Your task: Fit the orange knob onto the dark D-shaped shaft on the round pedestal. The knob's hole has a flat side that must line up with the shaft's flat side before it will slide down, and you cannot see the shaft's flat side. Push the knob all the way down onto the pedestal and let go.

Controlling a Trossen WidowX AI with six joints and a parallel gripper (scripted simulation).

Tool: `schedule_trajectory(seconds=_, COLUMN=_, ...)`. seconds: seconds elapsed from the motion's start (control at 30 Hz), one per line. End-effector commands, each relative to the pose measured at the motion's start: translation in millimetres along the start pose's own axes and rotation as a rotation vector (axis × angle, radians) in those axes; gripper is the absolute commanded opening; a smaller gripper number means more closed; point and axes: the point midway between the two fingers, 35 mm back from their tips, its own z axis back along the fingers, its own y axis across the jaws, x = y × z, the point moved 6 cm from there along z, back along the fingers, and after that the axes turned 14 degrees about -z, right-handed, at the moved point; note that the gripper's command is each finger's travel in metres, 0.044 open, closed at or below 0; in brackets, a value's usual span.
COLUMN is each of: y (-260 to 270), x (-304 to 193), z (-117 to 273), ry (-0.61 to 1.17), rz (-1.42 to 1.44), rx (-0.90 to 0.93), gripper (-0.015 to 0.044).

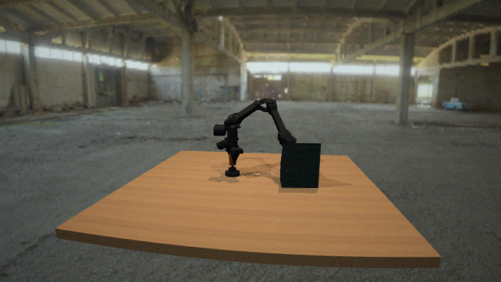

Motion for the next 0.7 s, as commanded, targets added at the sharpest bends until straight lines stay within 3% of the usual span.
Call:
schedule_trajectory(seconds=0.0, y=0.1, x=-0.8, z=-1.2, ry=0.000, rz=0.011, rx=-0.002, gripper=0.0000)
schedule_trajectory(seconds=0.67, y=-0.7, x=1.9, z=2.4, ry=0.000, rz=0.037, rx=-0.002, gripper=0.0000)
